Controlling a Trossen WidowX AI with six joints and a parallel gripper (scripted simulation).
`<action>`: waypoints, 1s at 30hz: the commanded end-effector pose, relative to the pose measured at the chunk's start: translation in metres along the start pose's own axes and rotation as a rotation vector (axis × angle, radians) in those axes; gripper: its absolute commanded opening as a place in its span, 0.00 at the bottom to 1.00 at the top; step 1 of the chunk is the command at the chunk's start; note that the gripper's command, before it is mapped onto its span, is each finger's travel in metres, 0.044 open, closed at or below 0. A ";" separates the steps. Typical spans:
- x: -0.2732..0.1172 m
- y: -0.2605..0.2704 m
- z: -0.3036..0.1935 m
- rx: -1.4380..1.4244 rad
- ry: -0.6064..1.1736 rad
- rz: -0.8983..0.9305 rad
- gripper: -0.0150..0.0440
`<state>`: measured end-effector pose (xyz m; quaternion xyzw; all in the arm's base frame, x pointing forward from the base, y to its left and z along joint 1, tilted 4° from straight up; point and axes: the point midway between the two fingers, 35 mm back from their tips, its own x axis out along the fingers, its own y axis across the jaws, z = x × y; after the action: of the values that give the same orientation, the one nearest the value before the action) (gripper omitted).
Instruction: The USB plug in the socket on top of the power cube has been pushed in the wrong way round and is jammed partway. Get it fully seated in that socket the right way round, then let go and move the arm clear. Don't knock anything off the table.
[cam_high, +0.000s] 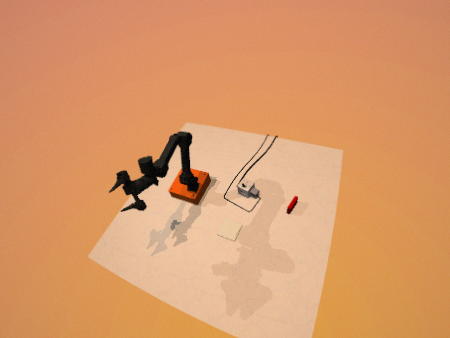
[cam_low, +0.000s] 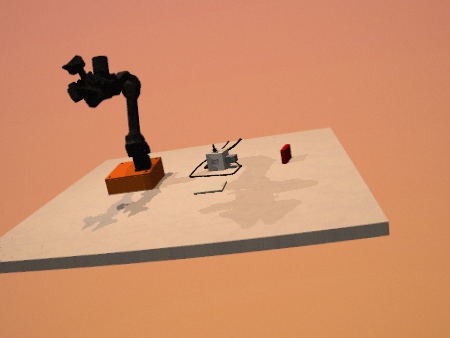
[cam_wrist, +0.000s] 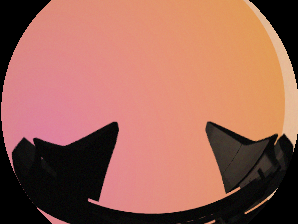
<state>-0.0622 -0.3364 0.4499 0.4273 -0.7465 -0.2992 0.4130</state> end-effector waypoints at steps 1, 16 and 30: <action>-0.004 -0.066 -0.042 0.005 0.089 -0.232 1.00; -0.124 -0.233 -0.172 -0.099 0.407 -0.904 1.00; -0.336 -0.301 -0.222 -0.427 0.751 -1.451 1.00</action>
<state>0.3229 -0.2457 0.2202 0.7894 -0.1246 -0.4465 0.4024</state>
